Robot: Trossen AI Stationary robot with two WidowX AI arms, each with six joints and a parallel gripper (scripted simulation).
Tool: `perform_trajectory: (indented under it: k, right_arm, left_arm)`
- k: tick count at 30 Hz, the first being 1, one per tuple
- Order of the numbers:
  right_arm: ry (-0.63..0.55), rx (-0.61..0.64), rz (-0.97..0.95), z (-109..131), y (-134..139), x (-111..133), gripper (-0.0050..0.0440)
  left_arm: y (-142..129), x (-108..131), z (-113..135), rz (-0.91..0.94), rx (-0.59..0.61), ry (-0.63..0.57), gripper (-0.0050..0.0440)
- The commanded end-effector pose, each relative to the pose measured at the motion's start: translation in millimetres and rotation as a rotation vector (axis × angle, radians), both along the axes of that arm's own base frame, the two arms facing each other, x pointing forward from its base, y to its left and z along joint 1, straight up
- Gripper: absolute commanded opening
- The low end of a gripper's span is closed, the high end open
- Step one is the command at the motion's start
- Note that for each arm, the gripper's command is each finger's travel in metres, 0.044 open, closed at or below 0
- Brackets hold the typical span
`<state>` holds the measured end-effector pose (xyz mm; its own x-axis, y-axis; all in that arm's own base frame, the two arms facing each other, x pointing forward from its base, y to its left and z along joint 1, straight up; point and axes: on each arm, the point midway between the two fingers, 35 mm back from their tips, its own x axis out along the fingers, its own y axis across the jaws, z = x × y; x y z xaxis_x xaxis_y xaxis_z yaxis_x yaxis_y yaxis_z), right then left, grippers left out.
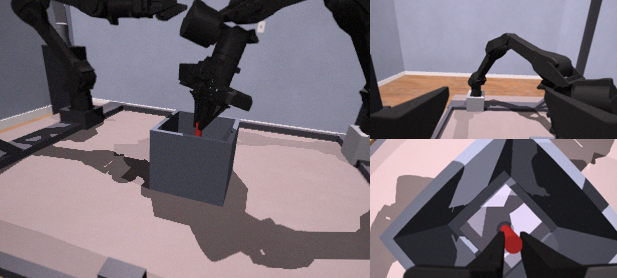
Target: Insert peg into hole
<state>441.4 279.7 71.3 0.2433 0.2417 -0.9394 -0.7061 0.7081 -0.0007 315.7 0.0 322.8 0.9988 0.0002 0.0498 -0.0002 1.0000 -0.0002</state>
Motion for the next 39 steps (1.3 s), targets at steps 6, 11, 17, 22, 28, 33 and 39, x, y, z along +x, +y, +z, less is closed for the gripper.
perform_trajectory:
  k: [6,11,17,22,28,33,39]
  right_arm:
    - [-0.039,0.026,-0.006,21,0,2,-0.005]
    - [-0.034,0.023,-0.006,17,0,2,-0.005]
    - [-0.025,0.018,-0.006,10,0,2,-0.005]
    - [-0.017,0.013,-0.006,4,0,2,-0.005]
    - [-0.027,0.019,-0.006,3,-1,1,-0.005]
    - [-0.016,0.013,-0.006,-10,-1,2,-0.005]
    - [-0.018,0.014,-0.007,-18,0,2,-0.005]
  left_arm:
    - [0,-3,6,0.0,-0.002,-0.018,0.044]
    - [0,-3,6,0.0,-0.002,-0.018,0.044]
    - [0,-3,6,0.0,-0.002,-0.018,0.044]
    - [0,-3,6,0.0,-0.002,-0.018,0.044]
    - [0,-3,6,0.0,-0.002,-0.018,0.044]
    - [0,-3,6,0.0,-0.002,-0.018,0.044]
    - [0,-3,6,0.0,-0.002,-0.018,0.044]
